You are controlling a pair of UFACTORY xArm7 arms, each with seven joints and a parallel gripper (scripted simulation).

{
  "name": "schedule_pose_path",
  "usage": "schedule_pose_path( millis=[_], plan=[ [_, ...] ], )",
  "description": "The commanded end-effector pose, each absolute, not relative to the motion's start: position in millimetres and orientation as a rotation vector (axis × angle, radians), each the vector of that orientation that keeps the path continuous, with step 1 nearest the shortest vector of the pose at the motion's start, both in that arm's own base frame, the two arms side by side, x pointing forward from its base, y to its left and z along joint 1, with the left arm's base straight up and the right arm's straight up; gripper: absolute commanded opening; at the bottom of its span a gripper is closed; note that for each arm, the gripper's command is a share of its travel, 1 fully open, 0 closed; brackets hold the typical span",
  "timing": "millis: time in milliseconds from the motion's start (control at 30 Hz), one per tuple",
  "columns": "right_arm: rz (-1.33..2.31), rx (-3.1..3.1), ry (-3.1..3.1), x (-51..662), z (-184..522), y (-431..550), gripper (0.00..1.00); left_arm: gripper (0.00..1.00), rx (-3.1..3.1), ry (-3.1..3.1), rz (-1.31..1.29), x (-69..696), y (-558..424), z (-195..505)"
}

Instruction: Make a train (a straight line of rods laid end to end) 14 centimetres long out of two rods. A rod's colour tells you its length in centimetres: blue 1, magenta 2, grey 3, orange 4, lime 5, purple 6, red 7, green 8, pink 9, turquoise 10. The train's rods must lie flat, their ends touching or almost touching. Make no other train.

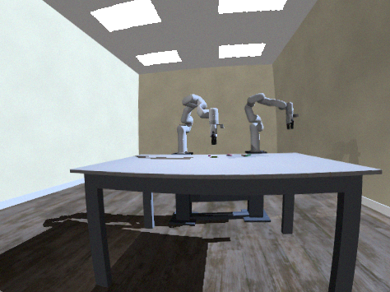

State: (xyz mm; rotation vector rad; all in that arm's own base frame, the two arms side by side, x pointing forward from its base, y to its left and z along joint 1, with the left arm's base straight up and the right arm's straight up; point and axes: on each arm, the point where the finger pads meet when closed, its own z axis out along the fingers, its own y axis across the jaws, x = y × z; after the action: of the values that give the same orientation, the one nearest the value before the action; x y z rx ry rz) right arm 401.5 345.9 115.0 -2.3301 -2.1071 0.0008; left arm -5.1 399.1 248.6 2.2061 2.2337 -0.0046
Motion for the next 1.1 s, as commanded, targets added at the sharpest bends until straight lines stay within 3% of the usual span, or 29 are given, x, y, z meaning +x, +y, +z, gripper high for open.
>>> schedule_pose_path(
  millis=[0, 300, 1067],
  plan=[
    [-0.009, -2.330, -2.107, 402.9, 117.5, 347.0, 1.00, 1.00, 2.208, 2.235, 0.000, -5.0, 400.0, 250.0],
    [-0.008, -2.275, -2.168, 400.1, 116.5, 350.9, 1.00, 1.00, 2.208, 2.235, 0.000, -5.0, 400.0, 250.0],
    [0.004, -1.415, -2.813, 359.5, 105.0, 400.5, 1.00, 1.00, 2.208, 2.235, 0.000, -5.0, 400.0, 250.0]
  ],
)
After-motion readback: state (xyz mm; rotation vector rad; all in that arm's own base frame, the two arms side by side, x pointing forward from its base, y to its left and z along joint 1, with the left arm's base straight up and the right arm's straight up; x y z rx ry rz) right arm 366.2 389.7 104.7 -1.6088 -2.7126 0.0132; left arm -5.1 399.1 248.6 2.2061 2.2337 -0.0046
